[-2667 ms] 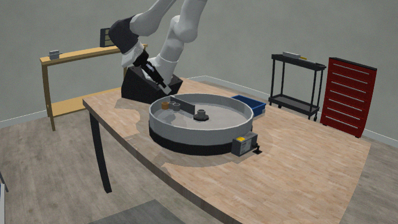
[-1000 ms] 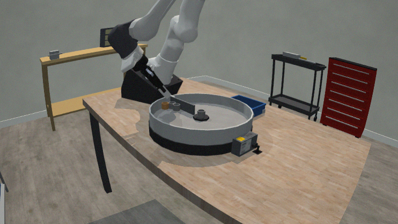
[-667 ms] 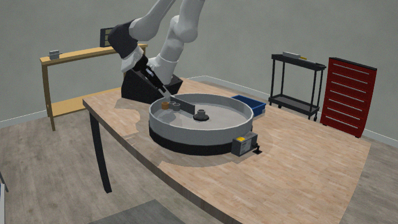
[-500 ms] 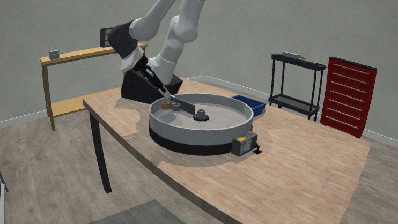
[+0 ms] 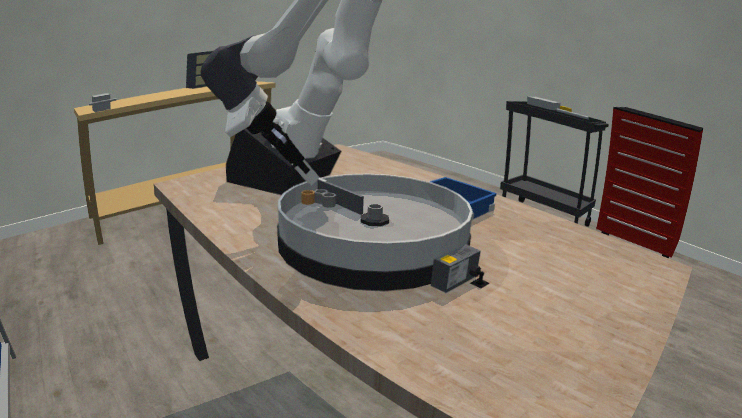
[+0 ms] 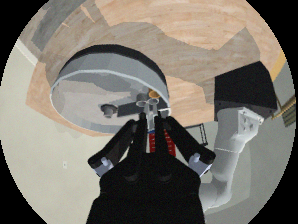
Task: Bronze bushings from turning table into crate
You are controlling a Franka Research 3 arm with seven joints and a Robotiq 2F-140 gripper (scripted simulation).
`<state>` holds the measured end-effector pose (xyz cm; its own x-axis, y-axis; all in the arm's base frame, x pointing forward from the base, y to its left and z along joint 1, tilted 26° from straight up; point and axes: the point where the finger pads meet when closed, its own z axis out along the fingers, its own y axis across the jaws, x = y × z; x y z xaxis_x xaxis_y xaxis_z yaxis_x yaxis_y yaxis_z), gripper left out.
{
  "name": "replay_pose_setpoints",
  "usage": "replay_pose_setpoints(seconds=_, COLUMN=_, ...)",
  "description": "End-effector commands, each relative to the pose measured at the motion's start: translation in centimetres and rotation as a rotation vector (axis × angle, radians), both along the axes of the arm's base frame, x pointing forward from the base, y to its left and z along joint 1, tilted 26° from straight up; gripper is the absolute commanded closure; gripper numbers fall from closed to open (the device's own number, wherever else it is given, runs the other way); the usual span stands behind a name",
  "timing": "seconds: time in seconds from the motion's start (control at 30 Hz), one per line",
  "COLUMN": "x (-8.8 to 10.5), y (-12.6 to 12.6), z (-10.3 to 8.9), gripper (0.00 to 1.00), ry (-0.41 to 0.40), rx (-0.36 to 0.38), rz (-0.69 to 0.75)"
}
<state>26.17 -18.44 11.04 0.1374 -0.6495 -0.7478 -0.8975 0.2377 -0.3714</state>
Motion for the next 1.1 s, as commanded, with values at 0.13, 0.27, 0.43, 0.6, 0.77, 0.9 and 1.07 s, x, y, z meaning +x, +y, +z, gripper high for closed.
replay_pose_setpoints(seconds=0.13, x=0.02, y=0.11, z=-0.11, gripper=0.94, ry=0.004, rx=0.002, rz=0.001)
replay_pose_setpoints(seconds=0.27, x=0.02, y=0.11, z=-0.11, gripper=0.94, ry=0.004, rx=0.002, rz=0.001)
replay_pose_setpoints(seconds=0.43, x=0.02, y=0.11, z=-0.11, gripper=0.94, ry=0.004, rx=0.002, rz=0.001)
replay_pose_setpoints(seconds=0.6, x=0.02, y=0.11, z=-0.11, gripper=0.94, ry=0.004, rx=0.002, rz=0.001)
replay_pose_setpoints(seconds=0.77, x=0.02, y=0.11, z=-0.11, gripper=0.94, ry=0.004, rx=0.002, rz=0.001)
replay_pose_setpoints(seconds=0.9, x=0.06, y=0.13, z=-0.20, gripper=0.94, ry=0.004, rx=0.002, rz=0.001)
replay_pose_setpoints(seconds=1.07, x=0.33, y=0.23, z=-0.78, gripper=0.94, ry=0.004, rx=0.002, rz=0.001)
